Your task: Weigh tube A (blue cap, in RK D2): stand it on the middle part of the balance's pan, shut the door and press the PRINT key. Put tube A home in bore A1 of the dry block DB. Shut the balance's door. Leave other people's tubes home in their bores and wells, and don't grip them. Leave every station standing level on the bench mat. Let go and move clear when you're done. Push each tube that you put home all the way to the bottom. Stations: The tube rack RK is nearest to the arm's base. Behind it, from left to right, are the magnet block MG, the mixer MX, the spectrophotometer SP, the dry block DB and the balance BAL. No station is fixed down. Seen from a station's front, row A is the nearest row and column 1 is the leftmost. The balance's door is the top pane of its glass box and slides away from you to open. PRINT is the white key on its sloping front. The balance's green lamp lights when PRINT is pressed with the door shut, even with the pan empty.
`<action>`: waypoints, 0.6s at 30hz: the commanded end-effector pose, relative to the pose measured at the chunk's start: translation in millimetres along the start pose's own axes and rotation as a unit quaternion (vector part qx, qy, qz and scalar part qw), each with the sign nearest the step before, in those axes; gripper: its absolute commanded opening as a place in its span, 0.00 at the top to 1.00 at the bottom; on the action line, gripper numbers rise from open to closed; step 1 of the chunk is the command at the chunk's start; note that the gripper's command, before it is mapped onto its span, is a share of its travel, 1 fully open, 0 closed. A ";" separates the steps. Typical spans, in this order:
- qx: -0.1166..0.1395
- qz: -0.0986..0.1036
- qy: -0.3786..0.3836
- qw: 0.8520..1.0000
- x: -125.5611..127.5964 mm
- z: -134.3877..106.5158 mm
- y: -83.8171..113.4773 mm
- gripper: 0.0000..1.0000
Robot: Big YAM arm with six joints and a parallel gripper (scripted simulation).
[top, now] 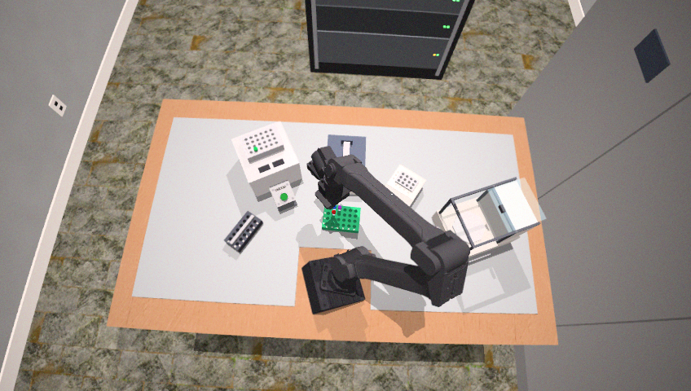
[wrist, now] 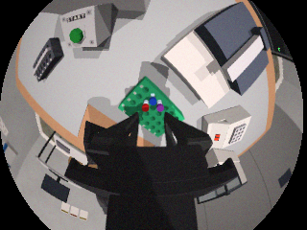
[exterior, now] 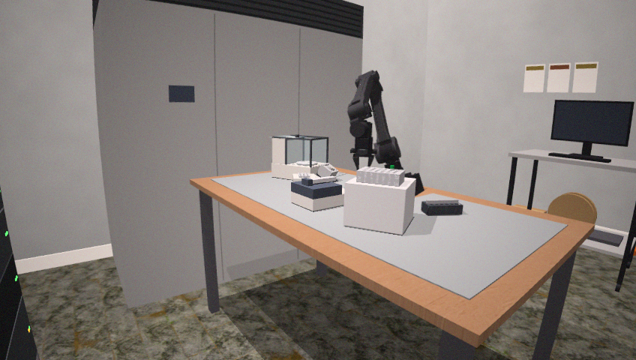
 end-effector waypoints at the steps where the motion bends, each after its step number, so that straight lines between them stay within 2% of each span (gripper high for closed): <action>1: -0.010 -0.005 -0.005 1.000 -7.1 6.9 7.8 0.64; 12: -0.010 -0.005 -0.005 1.000 -7.1 6.9 7.8 0.64; 13: 0.002 0.000 -0.001 1.000 -2.8 -0.8 -5.3 0.64; 18: 0.004 0.000 0.000 1.000 -2.4 -1.1 -14.5 0.64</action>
Point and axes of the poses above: the point where the finger pads meet when closed, its own y axis back along the fingers, its own x axis across the jaws, z = x × y, the point moved 1 cm from there along y, back along the fingers, and after that the axes turned 10 degrees about y, right-handed, at the moved point
